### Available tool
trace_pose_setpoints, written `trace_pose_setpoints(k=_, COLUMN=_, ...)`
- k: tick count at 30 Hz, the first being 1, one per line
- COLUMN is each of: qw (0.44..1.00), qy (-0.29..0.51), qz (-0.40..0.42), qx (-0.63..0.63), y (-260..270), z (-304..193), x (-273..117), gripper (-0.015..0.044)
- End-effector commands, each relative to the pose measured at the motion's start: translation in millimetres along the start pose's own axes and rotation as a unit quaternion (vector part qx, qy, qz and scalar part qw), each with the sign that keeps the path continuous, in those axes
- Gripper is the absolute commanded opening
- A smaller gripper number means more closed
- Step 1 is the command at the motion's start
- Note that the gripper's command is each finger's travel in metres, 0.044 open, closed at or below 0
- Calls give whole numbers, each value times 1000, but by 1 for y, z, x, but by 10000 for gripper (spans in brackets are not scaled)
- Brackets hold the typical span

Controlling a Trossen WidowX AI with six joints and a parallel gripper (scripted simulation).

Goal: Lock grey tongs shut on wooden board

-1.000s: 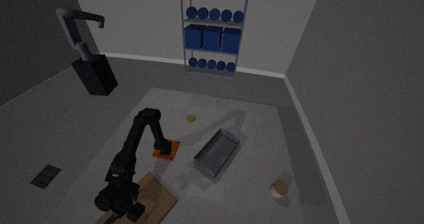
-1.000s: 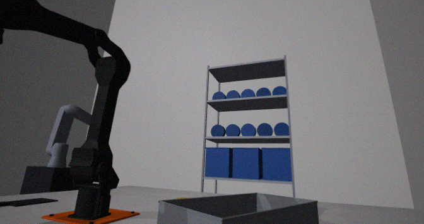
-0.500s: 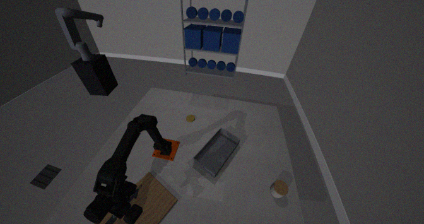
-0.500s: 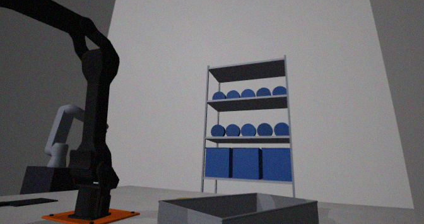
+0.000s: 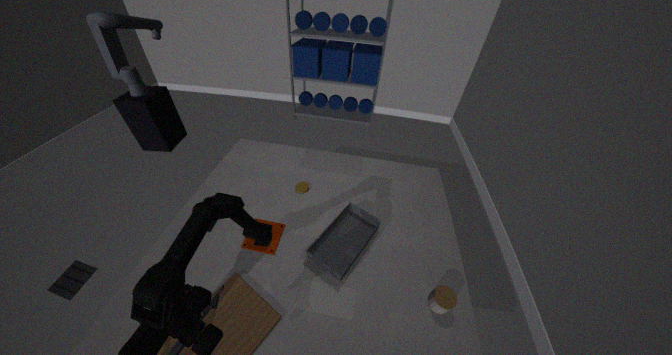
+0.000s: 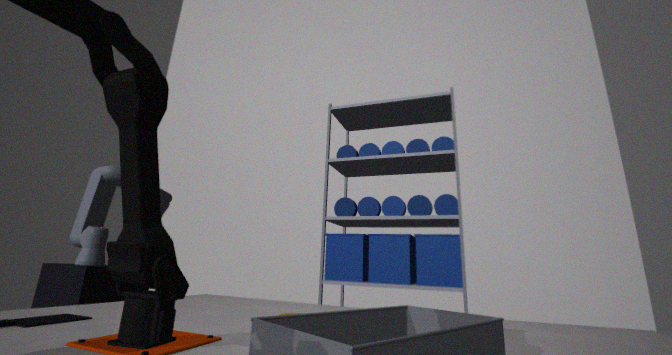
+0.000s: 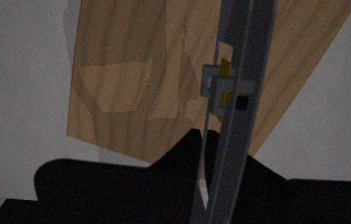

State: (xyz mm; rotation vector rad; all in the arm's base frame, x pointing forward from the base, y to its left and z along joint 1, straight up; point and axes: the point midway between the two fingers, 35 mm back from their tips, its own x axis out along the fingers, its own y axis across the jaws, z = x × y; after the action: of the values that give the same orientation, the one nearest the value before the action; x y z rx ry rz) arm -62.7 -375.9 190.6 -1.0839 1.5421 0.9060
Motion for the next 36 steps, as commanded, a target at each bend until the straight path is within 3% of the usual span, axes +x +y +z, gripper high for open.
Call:
trace_pose_setpoints(k=1, qw=1000, qy=-20, qz=-4, qx=5, y=0, z=0, x=-5, gripper=-150)
trace_pose_setpoints(k=11, qw=996, qy=-86, qz=-6, qx=12, y=3, z=7, x=-11, gripper=-150)
trace_pose_setpoints(k=36, qw=996, qy=-88, qz=-8, qx=12, y=1, z=7, x=13, gripper=-150)
